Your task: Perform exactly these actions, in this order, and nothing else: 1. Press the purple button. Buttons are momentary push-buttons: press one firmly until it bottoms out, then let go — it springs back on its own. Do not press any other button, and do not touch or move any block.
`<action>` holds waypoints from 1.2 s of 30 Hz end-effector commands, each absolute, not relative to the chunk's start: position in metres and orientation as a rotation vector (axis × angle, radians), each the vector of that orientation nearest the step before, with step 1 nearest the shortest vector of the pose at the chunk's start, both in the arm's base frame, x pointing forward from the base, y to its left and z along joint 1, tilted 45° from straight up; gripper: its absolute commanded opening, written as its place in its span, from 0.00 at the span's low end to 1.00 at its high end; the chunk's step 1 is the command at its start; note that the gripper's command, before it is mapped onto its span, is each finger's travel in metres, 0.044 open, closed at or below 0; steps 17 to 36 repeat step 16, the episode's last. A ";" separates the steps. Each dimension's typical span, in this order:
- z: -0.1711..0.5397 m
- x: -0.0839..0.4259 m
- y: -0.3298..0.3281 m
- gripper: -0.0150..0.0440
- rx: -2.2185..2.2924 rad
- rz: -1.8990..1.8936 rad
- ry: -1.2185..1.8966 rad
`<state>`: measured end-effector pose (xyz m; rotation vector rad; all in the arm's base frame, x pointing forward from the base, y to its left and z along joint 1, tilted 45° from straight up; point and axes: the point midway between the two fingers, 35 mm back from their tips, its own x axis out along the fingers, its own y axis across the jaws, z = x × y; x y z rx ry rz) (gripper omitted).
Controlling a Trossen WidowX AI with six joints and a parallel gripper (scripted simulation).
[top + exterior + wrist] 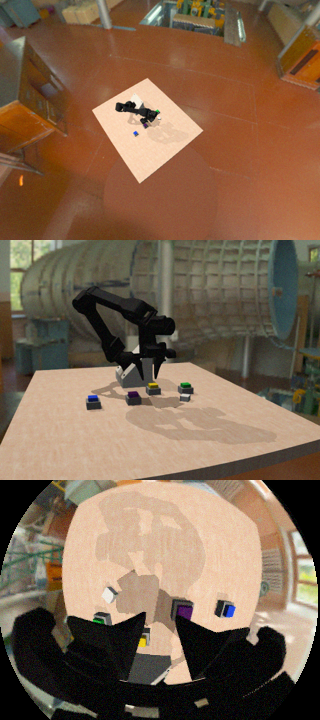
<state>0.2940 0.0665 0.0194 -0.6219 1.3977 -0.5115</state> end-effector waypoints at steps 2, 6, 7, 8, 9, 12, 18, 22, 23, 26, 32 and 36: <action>-0.019 0.281 0.136 0.82 -0.626 -0.488 1.420; -0.053 0.254 0.188 0.93 -0.638 -0.503 1.435; -0.061 0.246 0.199 0.93 -0.642 -0.510 1.436; -0.068 0.239 0.208 0.93 -0.647 -0.517 1.437; -0.073 0.233 0.214 0.93 -0.650 -0.523 1.437; -0.081 0.225 0.222 0.93 -0.655 -0.532 1.436; -0.081 0.225 0.222 0.93 -0.655 -0.532 1.436; -0.081 0.225 0.222 0.93 -0.655 -0.532 1.436; -0.081 0.225 0.222 0.93 -0.655 -0.532 1.436; -0.081 0.225 0.222 0.93 -0.655 -0.532 1.436; -0.081 0.225 0.222 0.93 -0.655 -0.532 1.436; -0.081 0.225 0.222 0.93 -0.655 -0.532 1.436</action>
